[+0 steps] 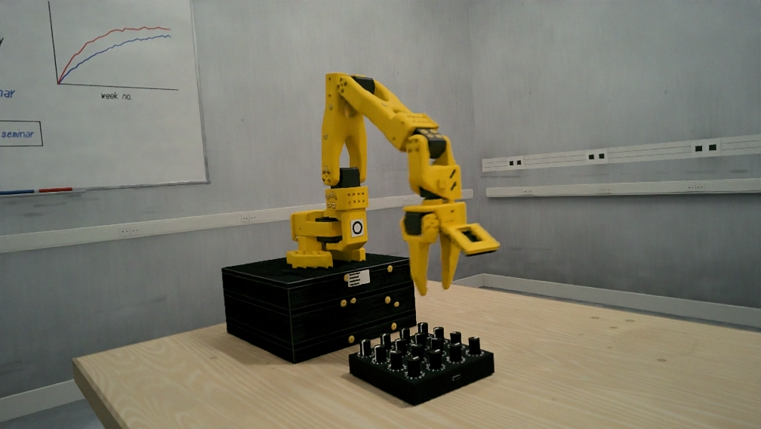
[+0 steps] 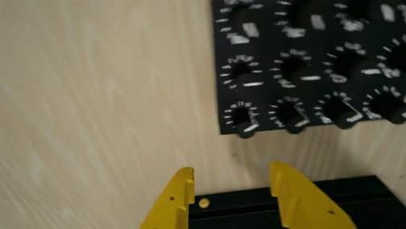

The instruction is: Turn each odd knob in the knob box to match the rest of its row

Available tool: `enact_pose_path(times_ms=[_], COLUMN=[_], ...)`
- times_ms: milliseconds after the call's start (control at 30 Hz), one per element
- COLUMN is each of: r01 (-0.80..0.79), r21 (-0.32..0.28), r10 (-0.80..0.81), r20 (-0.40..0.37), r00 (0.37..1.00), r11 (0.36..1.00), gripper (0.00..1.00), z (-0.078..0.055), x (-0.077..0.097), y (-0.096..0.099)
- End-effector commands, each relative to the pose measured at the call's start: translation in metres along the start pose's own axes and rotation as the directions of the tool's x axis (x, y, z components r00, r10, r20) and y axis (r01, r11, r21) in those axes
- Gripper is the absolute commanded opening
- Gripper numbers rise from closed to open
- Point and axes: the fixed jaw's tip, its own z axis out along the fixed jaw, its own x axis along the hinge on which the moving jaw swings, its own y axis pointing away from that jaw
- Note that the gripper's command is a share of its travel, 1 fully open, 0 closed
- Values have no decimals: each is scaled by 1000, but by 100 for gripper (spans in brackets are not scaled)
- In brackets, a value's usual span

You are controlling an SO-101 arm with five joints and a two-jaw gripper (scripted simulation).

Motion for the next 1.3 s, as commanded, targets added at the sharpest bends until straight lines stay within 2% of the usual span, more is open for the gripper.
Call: enact_pose_path(times_ms=[0,133,300,367,533,667,800,1267], r01=[208,424,641,641,771,819,833,834], r21=[-1,-3,-6,-6,-7,-8,-8,-8], r10=[-208,-424,-641,-641,-771,-819,-833,-834], r20=[-11,-10,-9,-9,-7,-6,-6,-6], r00=[978,905,767,767,637,574,553,552], r11=[978,906,767,767,637,574,553,552], gripper=[22,27,33,33,38,39,40,40], z=[-6,-13,-22,-22,-28,-31,-32,-32], x=[6,17,36,36,53,61,64,64], y=[28,56,85,85,104,111,114,114])
